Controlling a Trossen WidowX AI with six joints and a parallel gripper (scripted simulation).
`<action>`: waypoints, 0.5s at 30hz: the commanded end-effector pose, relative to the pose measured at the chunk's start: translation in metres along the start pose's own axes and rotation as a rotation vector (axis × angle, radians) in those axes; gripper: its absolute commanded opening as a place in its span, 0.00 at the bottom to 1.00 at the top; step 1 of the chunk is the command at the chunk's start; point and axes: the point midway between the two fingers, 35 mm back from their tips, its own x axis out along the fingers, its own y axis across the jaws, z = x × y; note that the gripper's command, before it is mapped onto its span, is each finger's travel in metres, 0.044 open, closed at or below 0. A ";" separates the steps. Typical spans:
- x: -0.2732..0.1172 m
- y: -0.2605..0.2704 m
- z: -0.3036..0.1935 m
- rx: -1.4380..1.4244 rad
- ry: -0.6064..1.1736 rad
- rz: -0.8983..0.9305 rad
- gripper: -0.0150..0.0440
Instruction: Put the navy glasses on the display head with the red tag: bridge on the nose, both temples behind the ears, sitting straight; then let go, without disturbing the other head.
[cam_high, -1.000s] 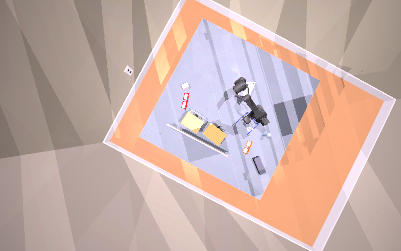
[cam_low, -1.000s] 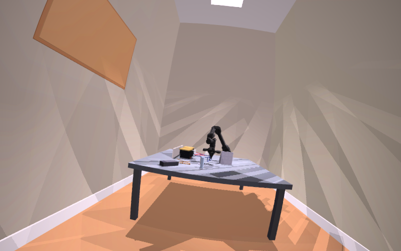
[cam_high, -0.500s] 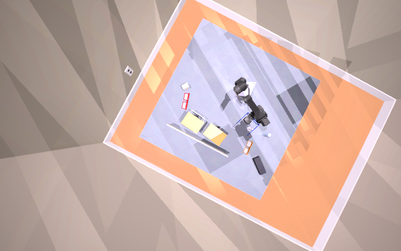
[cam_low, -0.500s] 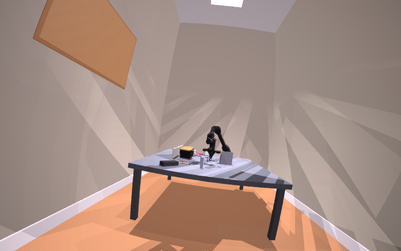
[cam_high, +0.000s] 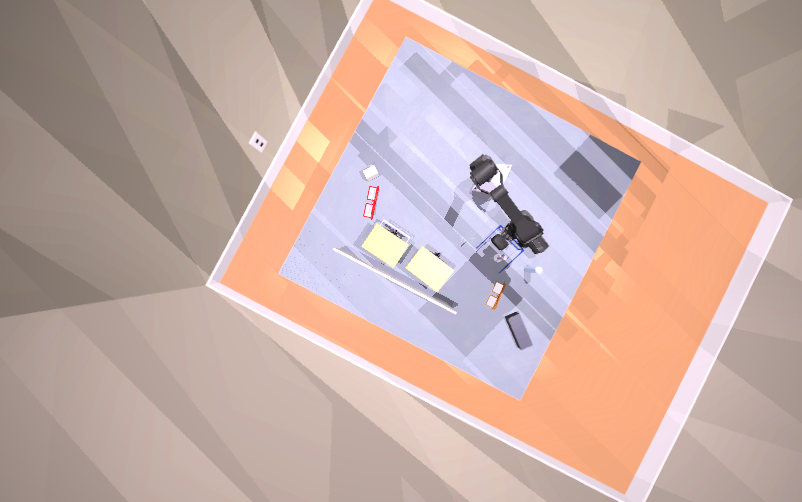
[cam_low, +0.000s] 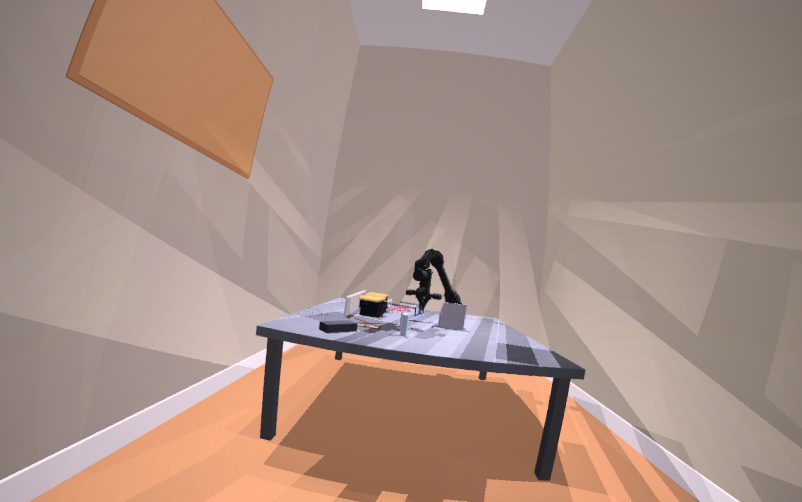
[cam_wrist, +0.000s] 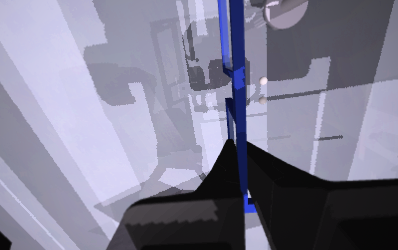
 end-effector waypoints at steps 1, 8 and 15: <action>-0.018 0.001 0.001 0.004 -0.008 0.000 0.25; -0.025 -0.005 -0.003 -0.008 -0.022 0.017 0.25; -0.038 -0.027 -0.021 -0.055 -0.085 0.081 0.25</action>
